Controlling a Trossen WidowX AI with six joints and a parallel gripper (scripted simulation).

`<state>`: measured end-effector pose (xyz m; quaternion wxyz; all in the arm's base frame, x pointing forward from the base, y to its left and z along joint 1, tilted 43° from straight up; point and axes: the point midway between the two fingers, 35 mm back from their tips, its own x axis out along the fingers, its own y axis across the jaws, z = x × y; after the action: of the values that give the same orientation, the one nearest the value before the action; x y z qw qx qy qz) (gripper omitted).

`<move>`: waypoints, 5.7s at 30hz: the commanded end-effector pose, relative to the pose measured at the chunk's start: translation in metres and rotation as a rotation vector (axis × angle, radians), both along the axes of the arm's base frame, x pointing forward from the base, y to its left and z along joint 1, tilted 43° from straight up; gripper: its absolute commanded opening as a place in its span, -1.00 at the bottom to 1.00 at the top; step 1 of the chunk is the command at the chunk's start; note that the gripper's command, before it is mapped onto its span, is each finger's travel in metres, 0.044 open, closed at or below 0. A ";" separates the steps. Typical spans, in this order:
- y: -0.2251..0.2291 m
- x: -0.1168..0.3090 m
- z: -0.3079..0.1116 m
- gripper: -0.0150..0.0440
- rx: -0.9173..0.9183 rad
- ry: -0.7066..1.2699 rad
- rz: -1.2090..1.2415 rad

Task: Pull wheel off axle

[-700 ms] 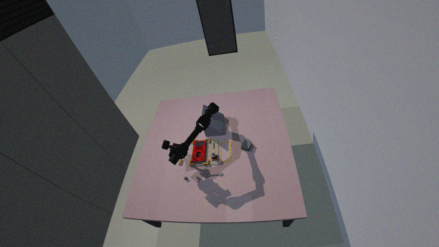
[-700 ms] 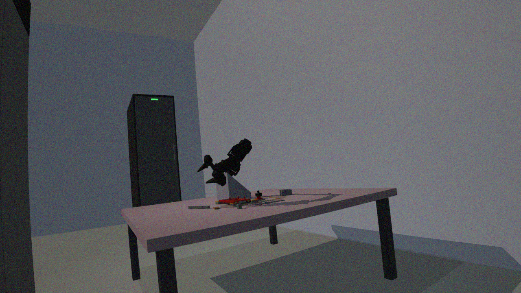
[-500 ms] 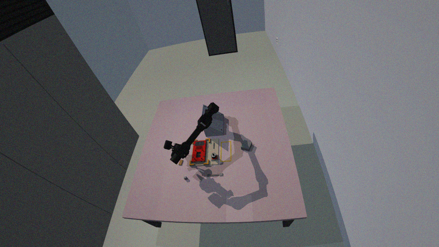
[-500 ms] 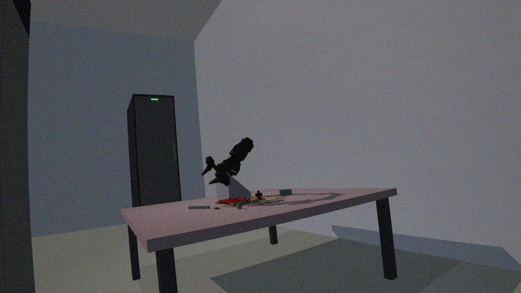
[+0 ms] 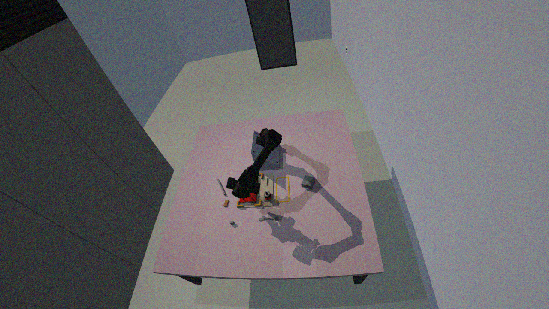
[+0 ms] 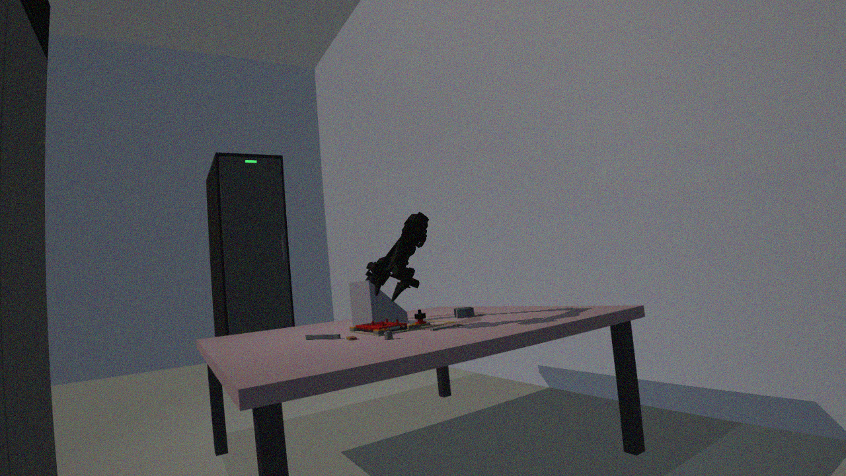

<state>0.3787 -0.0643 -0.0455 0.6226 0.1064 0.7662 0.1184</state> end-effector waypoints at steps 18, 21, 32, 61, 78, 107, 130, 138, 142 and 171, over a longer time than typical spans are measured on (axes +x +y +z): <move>0.095 -0.016 0.079 0.53 0.422 -0.210 -0.090; 0.101 -0.015 0.072 0.53 0.422 -0.210 -0.090; 0.146 -0.016 0.027 0.53 0.426 -0.210 -0.091; 0.142 -0.015 0.033 -0.49 0.423 -0.210 -0.079; 0.138 -0.015 0.037 -0.49 0.423 -0.210 -0.081; 0.132 -0.015 0.043 -0.49 0.423 -0.210 -0.084; 0.127 -0.016 0.049 -0.49 0.423 -0.210 -0.087; 0.125 -0.016 0.051 -0.49 0.423 -0.210 -0.088; 0.124 -0.016 0.052 -0.49 0.424 -0.210 -0.088; 0.101 -0.023 0.076 -0.49 0.426 -0.198 -0.099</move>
<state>0.3576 0.0329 0.0304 0.6664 0.2606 0.6500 0.2558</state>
